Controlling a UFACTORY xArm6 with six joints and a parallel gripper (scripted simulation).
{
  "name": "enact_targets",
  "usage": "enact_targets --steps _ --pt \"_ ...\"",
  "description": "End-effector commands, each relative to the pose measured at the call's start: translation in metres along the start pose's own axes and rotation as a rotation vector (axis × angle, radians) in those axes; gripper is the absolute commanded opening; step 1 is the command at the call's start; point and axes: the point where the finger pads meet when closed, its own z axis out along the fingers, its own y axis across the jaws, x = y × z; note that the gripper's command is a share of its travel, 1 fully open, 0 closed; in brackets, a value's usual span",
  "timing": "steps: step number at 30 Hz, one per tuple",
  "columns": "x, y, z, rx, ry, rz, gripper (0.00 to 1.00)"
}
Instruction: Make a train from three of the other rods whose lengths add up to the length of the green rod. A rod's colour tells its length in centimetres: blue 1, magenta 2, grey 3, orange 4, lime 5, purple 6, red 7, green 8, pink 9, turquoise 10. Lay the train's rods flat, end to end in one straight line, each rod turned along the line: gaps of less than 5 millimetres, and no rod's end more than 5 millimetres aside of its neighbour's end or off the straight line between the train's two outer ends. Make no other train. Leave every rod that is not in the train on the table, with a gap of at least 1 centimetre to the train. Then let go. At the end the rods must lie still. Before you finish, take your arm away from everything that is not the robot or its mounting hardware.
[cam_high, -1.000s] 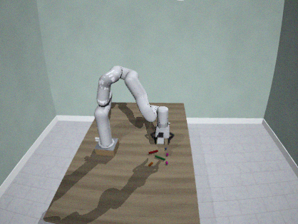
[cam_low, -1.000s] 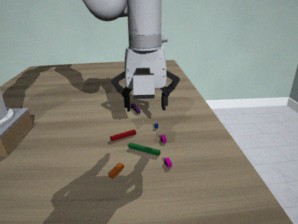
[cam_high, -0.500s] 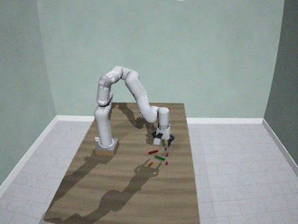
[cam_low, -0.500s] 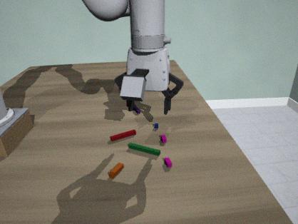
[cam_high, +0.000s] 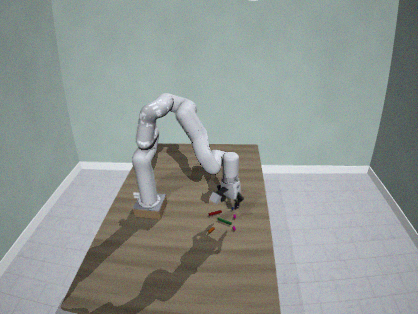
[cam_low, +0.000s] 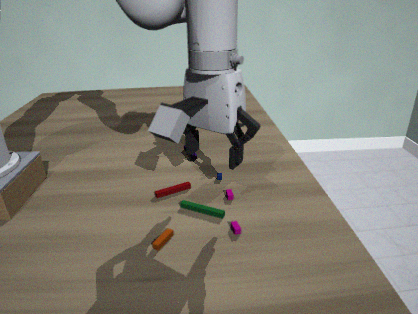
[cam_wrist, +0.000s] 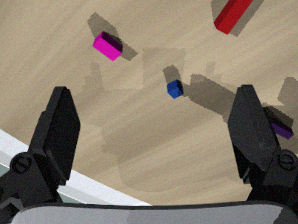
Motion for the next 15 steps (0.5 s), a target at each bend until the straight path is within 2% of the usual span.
enact_targets --steps 1,6,8,9,15 --pt "0.003 -0.008 -0.002 0.011 0.011 0.167 1.0" --pt "0.007 -0.014 -0.002 0.012 0.01 0.305 1.0" --pt "0.007 -0.014 -0.002 0.012 0.01 0.305 1.0" --pt "0.009 -0.017 -0.003 0.012 0.01 0.387 1.0" --pt "0.013 -0.024 -0.003 0.013 0.009 0.54 1.0"
